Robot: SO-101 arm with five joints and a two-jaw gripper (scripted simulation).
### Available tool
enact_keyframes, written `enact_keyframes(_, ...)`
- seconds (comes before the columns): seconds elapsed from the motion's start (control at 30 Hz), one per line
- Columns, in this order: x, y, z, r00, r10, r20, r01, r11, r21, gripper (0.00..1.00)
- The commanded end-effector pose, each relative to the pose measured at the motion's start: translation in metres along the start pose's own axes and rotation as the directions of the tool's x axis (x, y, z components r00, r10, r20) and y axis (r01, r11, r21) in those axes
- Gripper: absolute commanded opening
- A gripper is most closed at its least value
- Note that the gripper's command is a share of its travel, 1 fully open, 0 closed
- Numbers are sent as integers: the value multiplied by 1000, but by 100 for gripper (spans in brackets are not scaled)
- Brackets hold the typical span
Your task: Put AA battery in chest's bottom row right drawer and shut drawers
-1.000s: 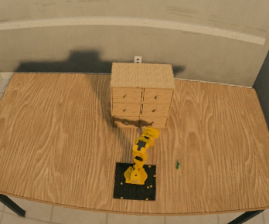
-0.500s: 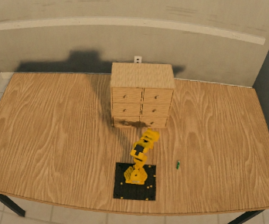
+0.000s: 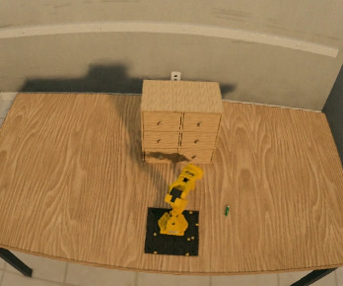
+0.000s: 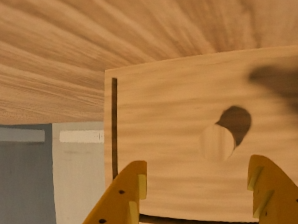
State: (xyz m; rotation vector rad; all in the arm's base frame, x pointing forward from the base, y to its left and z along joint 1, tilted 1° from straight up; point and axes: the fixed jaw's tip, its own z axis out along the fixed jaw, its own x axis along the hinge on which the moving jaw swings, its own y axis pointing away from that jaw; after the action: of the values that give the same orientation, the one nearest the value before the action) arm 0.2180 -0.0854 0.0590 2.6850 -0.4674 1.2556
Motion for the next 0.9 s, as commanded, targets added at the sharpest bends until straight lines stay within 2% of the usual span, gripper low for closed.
enact_keyframes(0.0,6,0,-6,1000,14,25,-14,1000,0,21)
enact_keyframes(0.23,9,-1,-14,998,16,64,-16,1000,1,21)
enact_keyframes(0.63,12,-2,-40,987,20,157,-21,1000,2,21)
enact_keyframes(0.7,12,-2,-40,987,20,157,-21,1000,2,21)
enact_keyframes(0.87,12,-2,-52,980,22,196,-23,1000,2,21)
